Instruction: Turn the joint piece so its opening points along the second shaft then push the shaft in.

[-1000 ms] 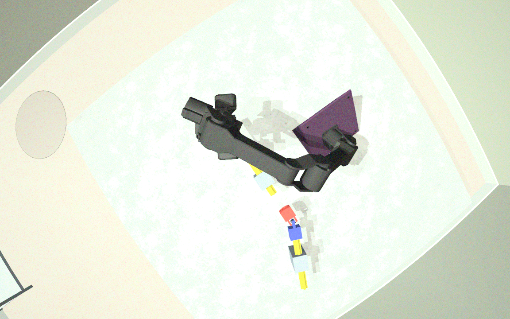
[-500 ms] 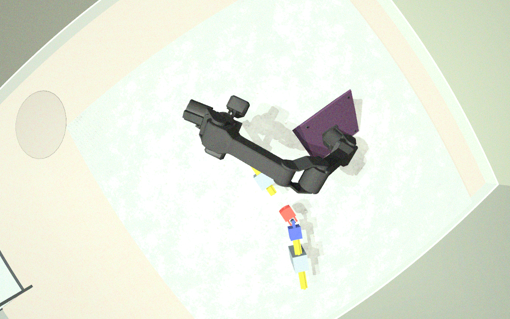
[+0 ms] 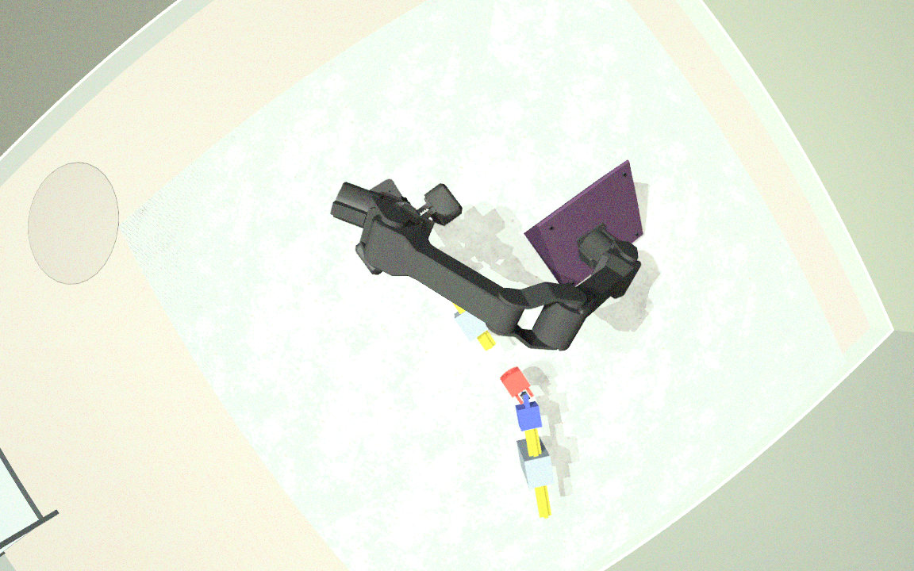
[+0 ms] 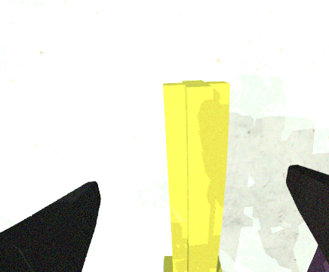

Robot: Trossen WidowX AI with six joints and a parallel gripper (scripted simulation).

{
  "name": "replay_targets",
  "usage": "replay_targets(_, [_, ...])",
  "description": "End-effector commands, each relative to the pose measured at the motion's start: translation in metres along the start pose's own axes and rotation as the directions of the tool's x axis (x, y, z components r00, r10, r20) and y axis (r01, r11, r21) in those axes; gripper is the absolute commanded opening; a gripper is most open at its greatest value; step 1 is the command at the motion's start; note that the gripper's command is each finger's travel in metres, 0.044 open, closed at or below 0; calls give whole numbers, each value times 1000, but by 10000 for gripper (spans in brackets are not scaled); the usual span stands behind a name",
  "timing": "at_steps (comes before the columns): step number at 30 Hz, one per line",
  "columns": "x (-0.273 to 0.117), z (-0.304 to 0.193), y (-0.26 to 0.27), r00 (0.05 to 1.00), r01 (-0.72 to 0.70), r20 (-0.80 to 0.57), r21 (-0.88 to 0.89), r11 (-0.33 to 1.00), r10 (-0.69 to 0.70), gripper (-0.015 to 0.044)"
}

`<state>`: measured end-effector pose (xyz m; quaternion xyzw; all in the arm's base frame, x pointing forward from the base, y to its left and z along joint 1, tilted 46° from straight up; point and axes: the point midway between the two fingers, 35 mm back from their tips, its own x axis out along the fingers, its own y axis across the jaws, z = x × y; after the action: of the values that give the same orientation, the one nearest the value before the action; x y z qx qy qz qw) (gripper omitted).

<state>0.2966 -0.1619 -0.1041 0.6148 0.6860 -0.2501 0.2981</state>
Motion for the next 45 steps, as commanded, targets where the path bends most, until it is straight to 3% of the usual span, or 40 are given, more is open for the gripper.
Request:
replay_targets(1, [3,-1,0,1000,-1,-5,33,999,1,440])
replay_targets(23, [33,-2,0,1000,-2,-6,33,999,2,440])
replay_targets(36, [33,-2,0,1000,-2,-6,33,999,2,102])
replay_targets(45, [33,-2,0,1000,-2,-6,33,999,2,102])
